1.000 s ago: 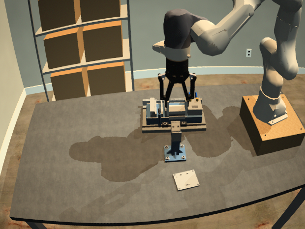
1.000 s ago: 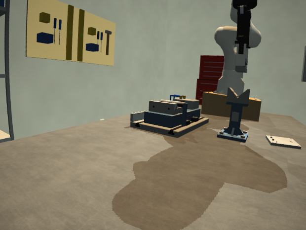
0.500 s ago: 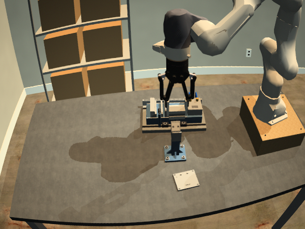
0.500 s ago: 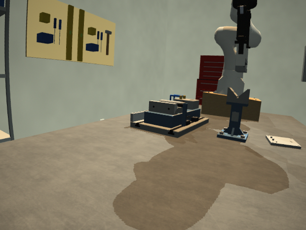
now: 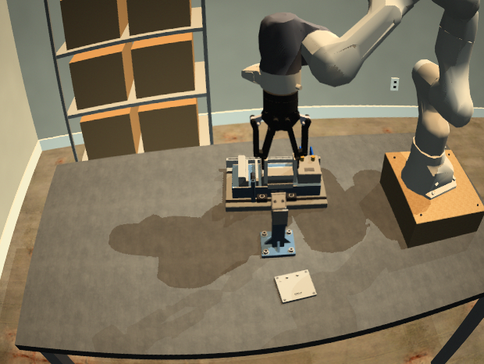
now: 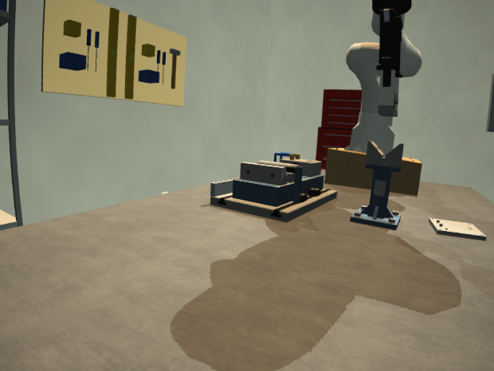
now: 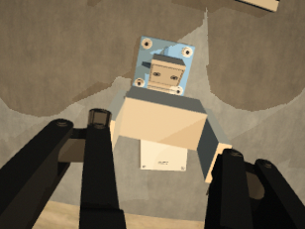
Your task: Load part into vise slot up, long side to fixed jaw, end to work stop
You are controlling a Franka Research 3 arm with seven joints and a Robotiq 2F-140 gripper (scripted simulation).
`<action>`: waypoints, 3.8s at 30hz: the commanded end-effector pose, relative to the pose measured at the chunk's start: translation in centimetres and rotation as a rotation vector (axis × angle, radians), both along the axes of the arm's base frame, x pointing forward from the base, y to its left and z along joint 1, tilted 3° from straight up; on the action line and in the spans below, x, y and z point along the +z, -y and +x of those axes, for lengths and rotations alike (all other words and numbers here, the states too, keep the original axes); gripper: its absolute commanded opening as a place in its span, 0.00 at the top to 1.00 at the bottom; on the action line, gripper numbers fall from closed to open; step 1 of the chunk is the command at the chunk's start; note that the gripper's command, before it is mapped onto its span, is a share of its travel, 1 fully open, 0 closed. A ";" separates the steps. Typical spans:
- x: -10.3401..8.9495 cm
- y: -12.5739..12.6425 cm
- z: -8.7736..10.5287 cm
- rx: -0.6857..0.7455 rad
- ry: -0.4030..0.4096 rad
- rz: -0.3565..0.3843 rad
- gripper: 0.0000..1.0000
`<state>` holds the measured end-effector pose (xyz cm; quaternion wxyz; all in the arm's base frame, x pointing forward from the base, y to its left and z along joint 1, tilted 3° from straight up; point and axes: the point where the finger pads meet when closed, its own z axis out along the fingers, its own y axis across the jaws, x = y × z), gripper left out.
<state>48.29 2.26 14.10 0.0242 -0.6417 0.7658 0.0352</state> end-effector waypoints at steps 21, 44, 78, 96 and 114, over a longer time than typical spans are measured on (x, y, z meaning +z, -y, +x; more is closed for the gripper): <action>0.1 0.5 -0.1 0.009 0.023 0.142 1.00; -0.1 1.0 -0.2 0.004 0.057 0.344 1.00; -0.5 1.7 -0.3 -0.004 0.113 0.671 1.00; -0.7 1.8 -0.4 -0.006 0.124 0.738 1.00; -0.7 1.8 -0.3 -0.006 0.126 0.747 1.00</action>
